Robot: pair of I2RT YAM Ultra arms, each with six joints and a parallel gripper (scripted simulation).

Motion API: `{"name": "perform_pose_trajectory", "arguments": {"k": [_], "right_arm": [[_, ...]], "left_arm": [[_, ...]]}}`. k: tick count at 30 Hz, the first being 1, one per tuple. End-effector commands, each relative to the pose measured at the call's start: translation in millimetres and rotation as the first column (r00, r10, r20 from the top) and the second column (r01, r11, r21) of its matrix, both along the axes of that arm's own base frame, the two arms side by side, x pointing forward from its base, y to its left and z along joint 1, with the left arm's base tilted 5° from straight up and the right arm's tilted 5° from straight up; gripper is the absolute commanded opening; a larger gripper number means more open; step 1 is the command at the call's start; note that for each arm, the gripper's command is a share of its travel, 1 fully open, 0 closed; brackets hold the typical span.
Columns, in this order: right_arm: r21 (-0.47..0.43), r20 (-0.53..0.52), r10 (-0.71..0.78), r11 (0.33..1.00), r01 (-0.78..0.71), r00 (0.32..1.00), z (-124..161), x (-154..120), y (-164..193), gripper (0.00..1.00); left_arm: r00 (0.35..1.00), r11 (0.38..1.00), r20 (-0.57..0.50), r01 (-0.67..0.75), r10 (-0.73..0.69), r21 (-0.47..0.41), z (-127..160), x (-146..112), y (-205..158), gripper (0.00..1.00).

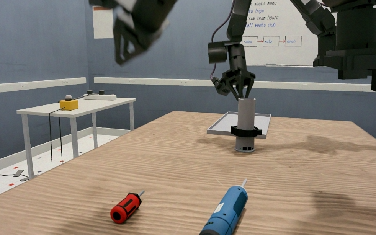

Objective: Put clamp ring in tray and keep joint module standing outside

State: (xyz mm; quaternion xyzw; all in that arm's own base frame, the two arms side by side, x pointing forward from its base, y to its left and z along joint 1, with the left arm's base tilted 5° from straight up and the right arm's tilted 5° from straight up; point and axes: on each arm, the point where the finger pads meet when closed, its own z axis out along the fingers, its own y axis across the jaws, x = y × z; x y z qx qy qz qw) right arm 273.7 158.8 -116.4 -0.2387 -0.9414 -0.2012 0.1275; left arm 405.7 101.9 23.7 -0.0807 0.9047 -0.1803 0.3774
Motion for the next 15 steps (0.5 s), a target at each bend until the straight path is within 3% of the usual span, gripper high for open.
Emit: {"name": "perform_pose_trajectory", "arguments": {"k": [1,5,7,15], "right_arm": [[0.099,0.061,0.066,0.993,-0.071,0.996,-1,9,9,0.30],[0.099,0.061,0.070,0.992,-0.076,0.996,-1,9,10,0.30],[0.123,0.044,0.081,0.989,-0.086,0.996,-8,-6,5,0.30],[0.236,0.114,0.137,0.958,-0.161,0.984,-20,-10,2,0.30]], "left_arm": [[0.994,0.994,0.042,0.107,-0.105,-0.037,-4,16,-27,0.30],[0.994,0.994,0.042,0.107,-0.105,-0.037,-3,16,-27,0.30],[0.988,0.984,-0.018,0.150,-0.152,-0.098,-28,-5,-52,0.30],[0.935,0.915,-0.091,0.310,-0.343,-0.256,-73,-35,-127,0.30]]}}
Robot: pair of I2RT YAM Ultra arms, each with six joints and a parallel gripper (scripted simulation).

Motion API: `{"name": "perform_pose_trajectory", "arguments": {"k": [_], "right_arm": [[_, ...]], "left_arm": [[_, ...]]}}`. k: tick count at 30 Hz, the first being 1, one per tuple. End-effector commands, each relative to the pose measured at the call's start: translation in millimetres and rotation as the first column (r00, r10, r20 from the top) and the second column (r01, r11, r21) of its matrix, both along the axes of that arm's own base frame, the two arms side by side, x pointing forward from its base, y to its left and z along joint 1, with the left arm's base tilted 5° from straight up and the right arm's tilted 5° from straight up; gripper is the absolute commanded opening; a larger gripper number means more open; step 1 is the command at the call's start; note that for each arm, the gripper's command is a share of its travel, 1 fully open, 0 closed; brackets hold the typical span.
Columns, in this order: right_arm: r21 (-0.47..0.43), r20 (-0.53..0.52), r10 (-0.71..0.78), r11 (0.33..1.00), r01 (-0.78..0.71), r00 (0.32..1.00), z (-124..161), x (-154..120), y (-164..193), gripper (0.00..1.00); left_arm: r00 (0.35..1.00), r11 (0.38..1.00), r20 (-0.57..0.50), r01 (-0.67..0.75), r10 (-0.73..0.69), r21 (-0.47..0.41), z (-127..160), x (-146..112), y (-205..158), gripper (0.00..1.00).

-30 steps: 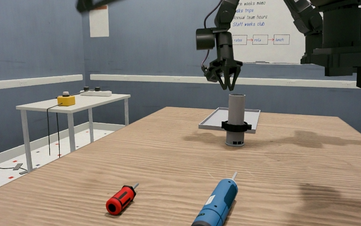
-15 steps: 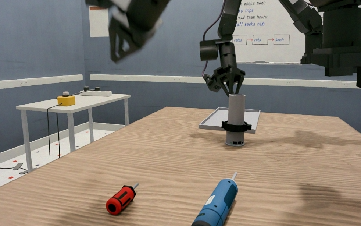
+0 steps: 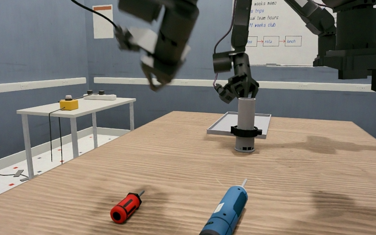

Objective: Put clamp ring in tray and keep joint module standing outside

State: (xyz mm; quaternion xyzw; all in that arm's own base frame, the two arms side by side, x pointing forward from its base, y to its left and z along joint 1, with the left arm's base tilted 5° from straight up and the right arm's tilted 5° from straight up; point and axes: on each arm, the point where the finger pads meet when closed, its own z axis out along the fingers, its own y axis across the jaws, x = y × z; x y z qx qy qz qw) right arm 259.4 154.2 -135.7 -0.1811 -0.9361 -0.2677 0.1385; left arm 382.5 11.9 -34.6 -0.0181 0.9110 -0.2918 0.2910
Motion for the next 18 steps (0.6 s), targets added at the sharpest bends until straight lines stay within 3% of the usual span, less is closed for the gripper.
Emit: {"name": "perform_pose_trajectory", "arguments": {"k": [1,7,8,18], "right_arm": [[0.113,0.057,0.059,0.991,-0.065,0.997,-3,-4,5,0.30],[0.130,0.095,0.069,0.988,-0.081,0.993,-3,8,8,0.30],[0.142,0.070,0.071,0.987,-0.080,0.995,-6,-8,4,0.30],[0.281,0.180,0.106,0.947,-0.154,0.978,-16,-18,0,0.30]], "left_arm": [[0.992,0.988,-0.012,0.125,-0.127,-0.094,-18,-11,-45,0.30],[0.989,0.983,-0.002,0.148,-0.149,-0.105,-18,-5,-52,0.30],[0.985,0.978,-0.038,0.161,-0.167,-0.132,-26,-24,-61,0.30],[0.910,0.891,-0.167,0.310,-0.378,-0.331,-66,-93,-137,0.30]]}}
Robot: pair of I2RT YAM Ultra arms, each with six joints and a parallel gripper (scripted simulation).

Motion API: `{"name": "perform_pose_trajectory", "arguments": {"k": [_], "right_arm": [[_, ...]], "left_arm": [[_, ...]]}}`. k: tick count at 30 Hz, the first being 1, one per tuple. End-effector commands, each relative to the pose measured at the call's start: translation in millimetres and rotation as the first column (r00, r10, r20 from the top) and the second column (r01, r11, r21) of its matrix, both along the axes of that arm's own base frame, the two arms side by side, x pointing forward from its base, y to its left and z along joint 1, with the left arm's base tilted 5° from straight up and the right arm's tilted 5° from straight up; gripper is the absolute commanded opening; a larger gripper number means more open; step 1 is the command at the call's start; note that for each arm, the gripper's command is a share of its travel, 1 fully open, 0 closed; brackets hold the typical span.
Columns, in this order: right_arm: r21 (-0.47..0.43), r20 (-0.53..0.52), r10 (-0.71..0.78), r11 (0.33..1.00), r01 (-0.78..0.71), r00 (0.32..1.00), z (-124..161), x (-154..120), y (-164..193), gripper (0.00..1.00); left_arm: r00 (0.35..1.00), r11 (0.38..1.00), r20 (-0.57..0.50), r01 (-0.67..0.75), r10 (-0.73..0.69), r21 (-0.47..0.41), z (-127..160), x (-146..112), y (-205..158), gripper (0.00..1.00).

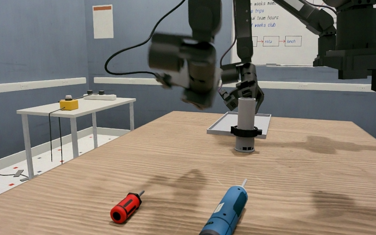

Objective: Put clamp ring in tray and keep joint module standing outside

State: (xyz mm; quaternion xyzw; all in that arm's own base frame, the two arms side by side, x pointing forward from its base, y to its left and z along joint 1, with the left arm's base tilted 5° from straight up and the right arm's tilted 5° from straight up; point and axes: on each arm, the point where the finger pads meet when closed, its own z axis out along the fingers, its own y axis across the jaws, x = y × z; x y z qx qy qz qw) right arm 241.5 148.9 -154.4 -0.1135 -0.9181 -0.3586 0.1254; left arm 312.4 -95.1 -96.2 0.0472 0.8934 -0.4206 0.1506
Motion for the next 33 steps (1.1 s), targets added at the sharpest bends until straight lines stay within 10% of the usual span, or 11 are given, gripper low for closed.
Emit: {"name": "perform_pose_trajectory", "arguments": {"k": [1,6,18,33], "right_arm": [[0.118,0.075,0.042,0.992,-0.051,0.996,1,-6,5,0.30],[0.119,0.102,0.045,0.991,-0.057,0.994,2,5,6,0.30],[0.281,0.228,0.043,0.954,-0.108,0.973,-3,-23,1,0.30],[0.385,0.390,-0.007,0.910,-0.156,0.921,-2,-30,-3,0.30]], "left_arm": [[0.994,0.989,-0.047,0.090,-0.096,-0.114,-8,-30,-38,0.30],[0.995,0.989,-0.040,0.091,-0.096,-0.113,-8,-27,-37,0.30],[0.921,0.922,-0.235,0.234,-0.312,-0.307,-30,-129,-93,0.30],[0.943,0.917,-0.143,0.243,-0.300,-0.315,-24,-100,-90,0.30]]}}
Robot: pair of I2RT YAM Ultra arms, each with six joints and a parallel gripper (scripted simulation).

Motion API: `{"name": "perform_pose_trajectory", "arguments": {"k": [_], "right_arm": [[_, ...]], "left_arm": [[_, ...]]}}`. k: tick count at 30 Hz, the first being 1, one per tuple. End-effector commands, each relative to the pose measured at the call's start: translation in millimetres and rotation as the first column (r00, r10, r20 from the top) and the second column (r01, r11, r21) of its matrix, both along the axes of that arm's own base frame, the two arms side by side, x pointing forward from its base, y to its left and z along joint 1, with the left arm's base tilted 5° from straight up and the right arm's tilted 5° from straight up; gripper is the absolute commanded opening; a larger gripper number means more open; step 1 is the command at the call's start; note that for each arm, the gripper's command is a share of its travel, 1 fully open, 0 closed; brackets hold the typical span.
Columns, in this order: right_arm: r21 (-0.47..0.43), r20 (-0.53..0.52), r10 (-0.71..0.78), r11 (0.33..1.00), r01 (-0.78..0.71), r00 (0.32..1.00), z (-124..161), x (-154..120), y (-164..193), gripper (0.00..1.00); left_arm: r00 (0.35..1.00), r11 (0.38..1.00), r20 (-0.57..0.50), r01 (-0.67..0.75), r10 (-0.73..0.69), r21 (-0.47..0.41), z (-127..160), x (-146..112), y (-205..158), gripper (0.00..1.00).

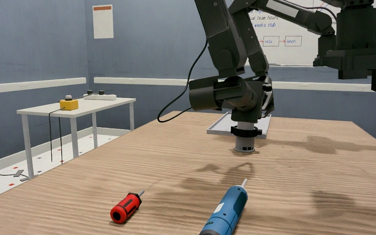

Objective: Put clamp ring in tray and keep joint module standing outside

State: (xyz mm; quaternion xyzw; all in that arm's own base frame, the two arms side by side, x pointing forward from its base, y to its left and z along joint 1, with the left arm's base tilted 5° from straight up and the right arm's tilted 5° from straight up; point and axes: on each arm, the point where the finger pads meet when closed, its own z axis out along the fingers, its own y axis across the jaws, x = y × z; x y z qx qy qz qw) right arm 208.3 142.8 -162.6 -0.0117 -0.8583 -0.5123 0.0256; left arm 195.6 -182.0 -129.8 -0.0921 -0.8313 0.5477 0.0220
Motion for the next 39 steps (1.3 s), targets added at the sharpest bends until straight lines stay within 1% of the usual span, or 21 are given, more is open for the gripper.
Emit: {"name": "perform_pose_trajectory", "arguments": {"k": [1,2,7,8,10,21,24,36,39], "right_arm": [[0.108,0.129,0.001,0.994,-0.015,0.992,7,1,3,0.30],[0.122,0.138,-0.002,0.992,-0.015,0.990,7,-3,3,0.30],[0.122,0.137,0.003,0.992,-0.020,0.991,8,-4,4,0.30],[0.126,0.122,0.008,0.992,-0.023,0.992,8,-4,5,0.30],[0.129,0.142,0.000,0.992,-0.018,0.990,8,3,2,0.30],[0.148,0.160,0.004,0.989,-0.028,0.987,11,3,2,0.30],[0.148,0.160,0.004,0.989,-0.028,0.987,11,3,2,0.30],[0.141,0.165,0.002,0.990,-0.025,0.986,-15,6,0,0.30],[0.137,0.178,0.003,0.990,-0.027,0.984,-19,8,-1,0.30]], "left_arm": [[0.998,0.998,0.069,-0.005,0.009,-0.059,10,17,-3,0.30],[0.997,0.998,0.071,-0.005,0.010,-0.061,11,17,-3,0.30],[0.998,0.998,0.061,0.000,0.004,-0.060,15,17,-4,0.30],[0.999,0.998,0.046,-0.002,0.004,-0.058,5,11,-3,0.30],[0.999,0.998,0.050,-0.004,0.007,-0.058,1,12,-2,0.30],[0.999,0.999,0.046,-0.005,0.007,-0.051,-22,10,0,0.30],[0.999,0.999,0.046,-0.004,0.007,-0.051,-23,10,0,0.30],[0.999,0.999,0.042,0.000,0.002,-0.044,-48,11,0,0.30],[0.999,0.999,0.041,0.002,0.000,-0.042,-48,11,-1,0.30]]}}
